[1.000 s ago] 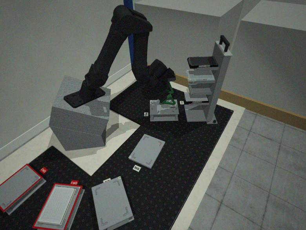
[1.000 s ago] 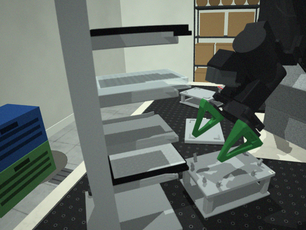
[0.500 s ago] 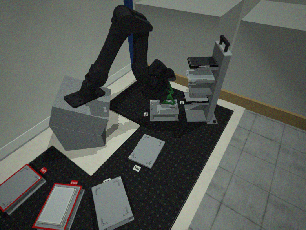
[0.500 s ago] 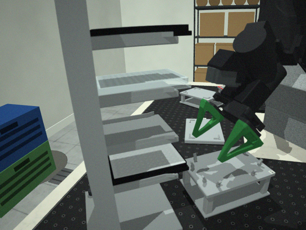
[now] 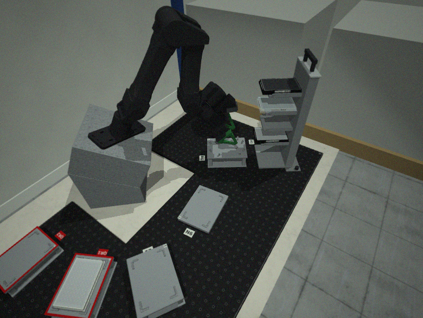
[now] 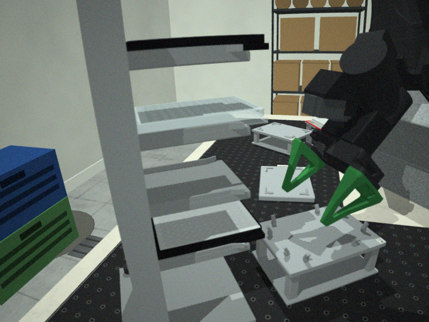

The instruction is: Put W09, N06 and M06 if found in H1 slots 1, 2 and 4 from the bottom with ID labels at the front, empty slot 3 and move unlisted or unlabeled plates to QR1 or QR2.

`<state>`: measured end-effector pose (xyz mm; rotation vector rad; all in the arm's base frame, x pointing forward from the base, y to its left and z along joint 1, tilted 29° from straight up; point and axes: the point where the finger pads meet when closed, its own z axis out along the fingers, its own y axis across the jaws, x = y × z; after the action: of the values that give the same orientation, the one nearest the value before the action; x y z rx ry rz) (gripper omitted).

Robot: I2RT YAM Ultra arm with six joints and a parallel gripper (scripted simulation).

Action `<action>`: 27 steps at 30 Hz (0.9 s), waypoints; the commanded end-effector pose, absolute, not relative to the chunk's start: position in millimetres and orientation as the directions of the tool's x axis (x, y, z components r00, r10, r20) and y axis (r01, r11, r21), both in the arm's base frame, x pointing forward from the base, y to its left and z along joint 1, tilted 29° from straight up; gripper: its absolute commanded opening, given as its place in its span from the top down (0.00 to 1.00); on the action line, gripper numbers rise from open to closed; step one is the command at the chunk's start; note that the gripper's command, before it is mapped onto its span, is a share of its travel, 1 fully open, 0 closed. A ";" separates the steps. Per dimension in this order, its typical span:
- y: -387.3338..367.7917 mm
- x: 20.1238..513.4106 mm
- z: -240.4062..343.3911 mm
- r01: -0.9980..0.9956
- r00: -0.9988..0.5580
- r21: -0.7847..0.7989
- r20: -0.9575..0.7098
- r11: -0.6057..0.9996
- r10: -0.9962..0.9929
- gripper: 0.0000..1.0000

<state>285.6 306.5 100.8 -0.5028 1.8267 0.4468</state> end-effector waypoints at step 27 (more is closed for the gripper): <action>279.7 247.9 109.0 -0.540 -0.272 0.058 -0.956 0.840 -0.108 0.00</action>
<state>256.3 288.5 113.5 -0.4889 1.8010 0.4649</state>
